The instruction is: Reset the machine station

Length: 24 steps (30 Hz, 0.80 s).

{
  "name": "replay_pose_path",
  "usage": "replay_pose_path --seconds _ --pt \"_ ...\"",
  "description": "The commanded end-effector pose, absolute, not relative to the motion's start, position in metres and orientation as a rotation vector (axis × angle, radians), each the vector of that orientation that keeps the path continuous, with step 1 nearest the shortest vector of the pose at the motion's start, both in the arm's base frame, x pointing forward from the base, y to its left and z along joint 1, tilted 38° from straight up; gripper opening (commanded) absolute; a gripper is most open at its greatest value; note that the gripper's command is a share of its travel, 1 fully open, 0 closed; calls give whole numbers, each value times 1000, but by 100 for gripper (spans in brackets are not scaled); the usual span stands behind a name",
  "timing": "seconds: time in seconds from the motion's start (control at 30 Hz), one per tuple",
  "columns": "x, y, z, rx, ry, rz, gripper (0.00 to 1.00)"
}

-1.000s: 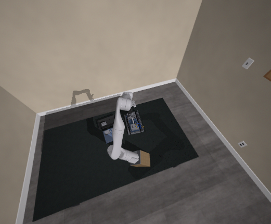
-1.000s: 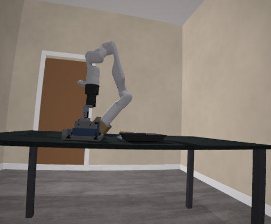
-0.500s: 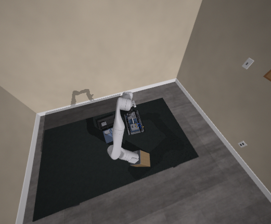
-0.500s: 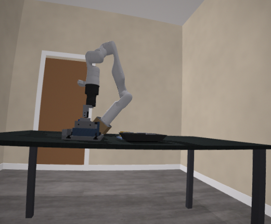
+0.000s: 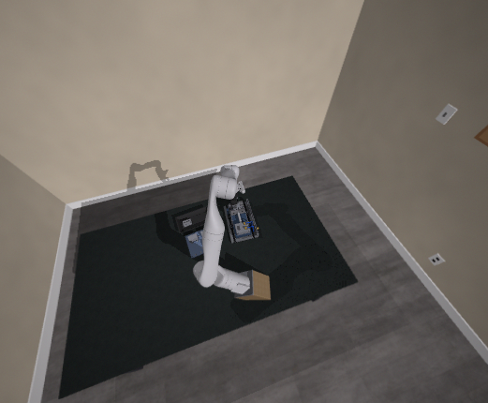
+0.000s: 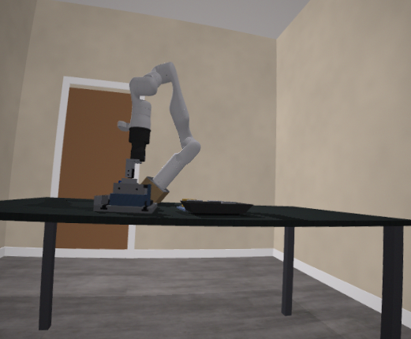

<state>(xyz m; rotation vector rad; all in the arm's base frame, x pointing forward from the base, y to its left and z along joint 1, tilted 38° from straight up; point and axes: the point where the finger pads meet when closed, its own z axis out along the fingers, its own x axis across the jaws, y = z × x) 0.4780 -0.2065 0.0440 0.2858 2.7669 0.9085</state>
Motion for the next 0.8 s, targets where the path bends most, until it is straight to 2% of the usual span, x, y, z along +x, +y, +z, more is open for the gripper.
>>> replay_pose_path --seconds 0.0,0.77 --pt "478 -207 44 287 2766 907 100" --pt "480 -204 40 287 2766 907 100"
